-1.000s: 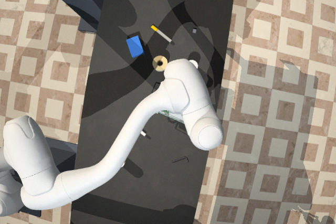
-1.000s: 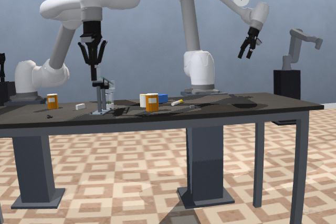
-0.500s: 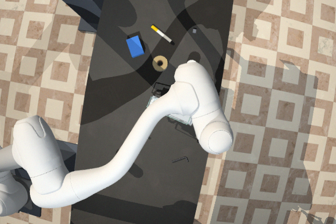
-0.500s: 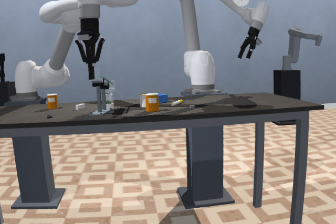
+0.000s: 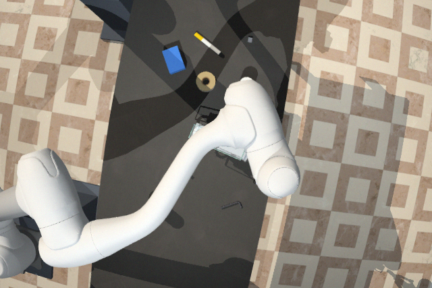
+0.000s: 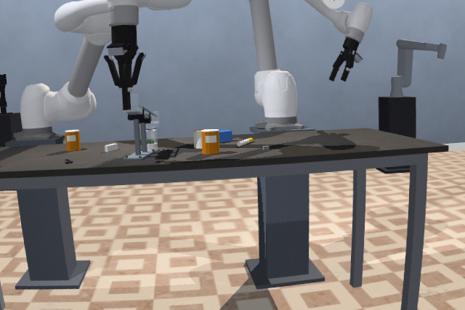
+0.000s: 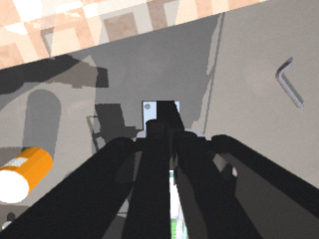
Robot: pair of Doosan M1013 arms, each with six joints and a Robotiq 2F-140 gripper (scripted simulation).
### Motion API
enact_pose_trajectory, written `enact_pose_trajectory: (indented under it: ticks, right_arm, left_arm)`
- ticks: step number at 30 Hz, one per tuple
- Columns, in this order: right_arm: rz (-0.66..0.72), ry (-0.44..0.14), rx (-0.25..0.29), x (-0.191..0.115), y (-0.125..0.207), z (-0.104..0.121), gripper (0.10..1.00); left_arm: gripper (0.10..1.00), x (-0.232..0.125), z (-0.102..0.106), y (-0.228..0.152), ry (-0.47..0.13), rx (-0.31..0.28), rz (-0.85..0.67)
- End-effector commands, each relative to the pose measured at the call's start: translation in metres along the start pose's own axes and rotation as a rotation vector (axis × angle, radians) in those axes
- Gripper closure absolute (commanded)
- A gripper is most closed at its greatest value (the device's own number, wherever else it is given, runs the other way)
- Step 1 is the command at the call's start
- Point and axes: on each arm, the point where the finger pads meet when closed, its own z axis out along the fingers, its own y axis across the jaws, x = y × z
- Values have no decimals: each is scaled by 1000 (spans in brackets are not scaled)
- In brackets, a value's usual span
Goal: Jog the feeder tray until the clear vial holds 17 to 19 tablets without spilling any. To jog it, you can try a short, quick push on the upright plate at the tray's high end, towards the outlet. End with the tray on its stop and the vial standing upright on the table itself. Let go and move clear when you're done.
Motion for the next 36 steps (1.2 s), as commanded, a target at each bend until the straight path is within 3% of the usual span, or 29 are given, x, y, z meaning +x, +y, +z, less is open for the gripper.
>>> enact_pose_trajectory:
  ticks: [1, 36]
  right_arm:
    - [0, 1, 2, 0, 0, -2, 999]
    - [0, 1, 2, -30, 0, 5, 999]
  left_arm:
    - [98, 0, 0, 0, 1, 0, 0]
    - [98, 0, 0, 0, 1, 0, 0]
